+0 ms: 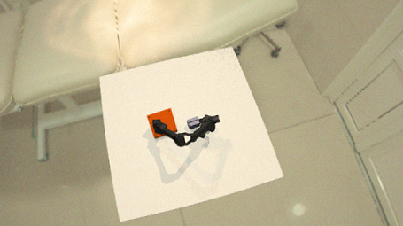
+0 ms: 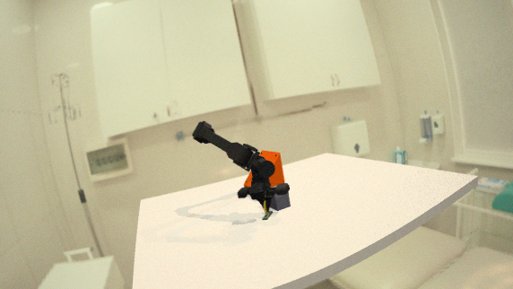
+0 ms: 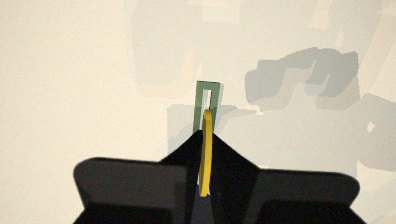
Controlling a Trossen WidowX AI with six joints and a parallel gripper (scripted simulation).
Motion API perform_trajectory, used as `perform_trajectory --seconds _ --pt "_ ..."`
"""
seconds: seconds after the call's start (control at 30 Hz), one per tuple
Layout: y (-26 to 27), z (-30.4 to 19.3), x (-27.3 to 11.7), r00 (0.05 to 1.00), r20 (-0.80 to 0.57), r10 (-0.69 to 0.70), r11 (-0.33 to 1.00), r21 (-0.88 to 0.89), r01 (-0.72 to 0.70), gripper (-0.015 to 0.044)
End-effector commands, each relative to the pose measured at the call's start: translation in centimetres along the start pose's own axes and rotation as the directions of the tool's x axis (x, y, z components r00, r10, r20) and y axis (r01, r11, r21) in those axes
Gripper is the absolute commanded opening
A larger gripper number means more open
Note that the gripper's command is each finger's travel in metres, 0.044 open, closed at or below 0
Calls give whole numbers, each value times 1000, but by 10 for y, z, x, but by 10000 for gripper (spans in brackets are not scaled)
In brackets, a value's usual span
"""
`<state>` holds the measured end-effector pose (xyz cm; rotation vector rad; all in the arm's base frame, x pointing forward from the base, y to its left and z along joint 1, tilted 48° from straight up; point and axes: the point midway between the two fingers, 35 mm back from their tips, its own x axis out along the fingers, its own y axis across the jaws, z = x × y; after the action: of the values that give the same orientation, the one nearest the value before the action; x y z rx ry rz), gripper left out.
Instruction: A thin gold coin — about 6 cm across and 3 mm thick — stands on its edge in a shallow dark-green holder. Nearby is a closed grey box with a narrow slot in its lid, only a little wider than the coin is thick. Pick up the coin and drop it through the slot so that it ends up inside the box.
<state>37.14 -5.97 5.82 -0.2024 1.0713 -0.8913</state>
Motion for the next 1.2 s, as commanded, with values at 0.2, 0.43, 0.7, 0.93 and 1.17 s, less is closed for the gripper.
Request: perform_trajectory --seconds 0.2,0.43,0.7,0.93,1.17 --pt "3 4 -29 1000 7 13 1000 9 -13 0" --pt "3 4 -47 1000 6 13 1000 9 -13 0" --pt "2 3 -67 1000 6 13 1000 9 -13 0" --pt "-1 2 -85 1000 7 11 1000 9 -11 0" --pt "-1 1 -87 1000 8 11 997 -75 -10 0"
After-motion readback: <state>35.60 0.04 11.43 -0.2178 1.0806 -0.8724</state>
